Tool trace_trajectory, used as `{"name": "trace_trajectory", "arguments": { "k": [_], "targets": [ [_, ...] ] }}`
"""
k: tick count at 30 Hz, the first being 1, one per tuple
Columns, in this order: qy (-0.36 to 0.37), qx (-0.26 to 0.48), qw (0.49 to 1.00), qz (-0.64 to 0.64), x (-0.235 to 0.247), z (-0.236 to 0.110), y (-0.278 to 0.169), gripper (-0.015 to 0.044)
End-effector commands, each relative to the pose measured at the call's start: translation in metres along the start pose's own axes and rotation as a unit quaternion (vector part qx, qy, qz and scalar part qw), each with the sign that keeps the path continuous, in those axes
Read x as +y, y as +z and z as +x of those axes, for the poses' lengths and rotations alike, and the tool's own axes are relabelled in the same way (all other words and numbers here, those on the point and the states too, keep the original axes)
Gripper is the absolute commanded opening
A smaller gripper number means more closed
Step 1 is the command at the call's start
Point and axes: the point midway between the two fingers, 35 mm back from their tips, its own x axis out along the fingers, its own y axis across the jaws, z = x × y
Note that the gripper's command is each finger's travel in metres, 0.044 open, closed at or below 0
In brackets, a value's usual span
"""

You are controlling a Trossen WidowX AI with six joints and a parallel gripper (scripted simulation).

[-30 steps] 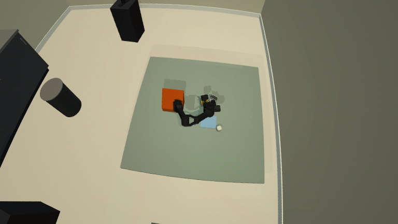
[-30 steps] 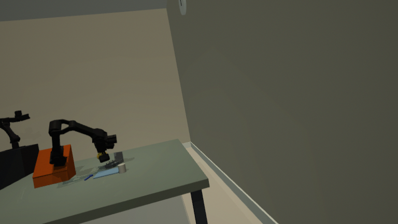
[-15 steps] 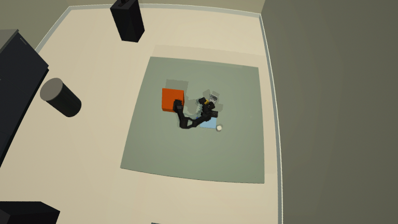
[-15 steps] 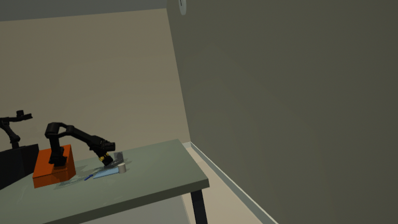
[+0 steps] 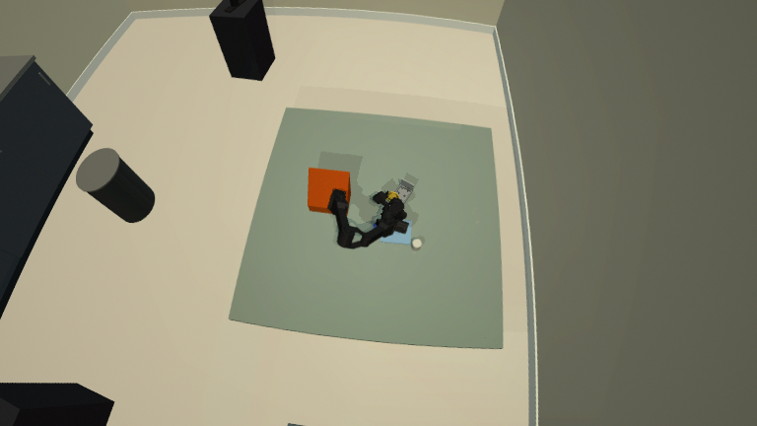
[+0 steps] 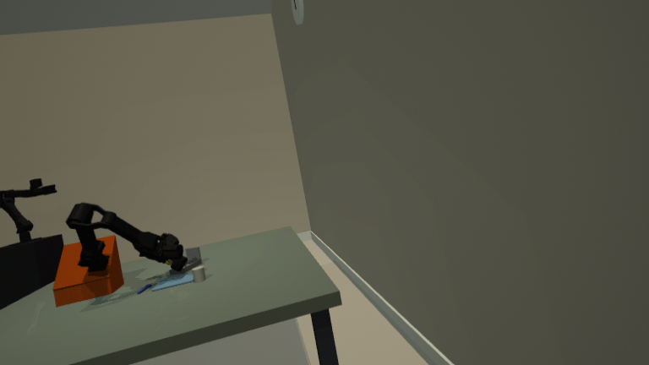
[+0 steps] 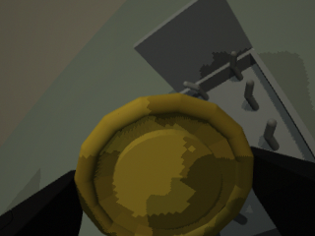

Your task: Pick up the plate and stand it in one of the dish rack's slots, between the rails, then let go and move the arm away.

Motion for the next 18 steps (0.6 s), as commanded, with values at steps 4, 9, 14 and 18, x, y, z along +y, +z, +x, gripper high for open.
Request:
{"name": "trace_trajectory", "arguments": {
  "k": [4,9,14,18],
  "targets": [
    [-0.015,-0.05,0.996,-0.073,-0.003,-0.003,-0.004,0.0],
    [-0.038,-0.087,0.987,-0.131,-0.007,-0.008,-0.006,0.0],
    [-0.067,-0.118,0.972,-0.191,-0.011,-0.013,-0.009,0.0],
    [-0.094,-0.14,0.957,-0.238,-0.014,-0.018,-0.011,0.0]
  ]
}}
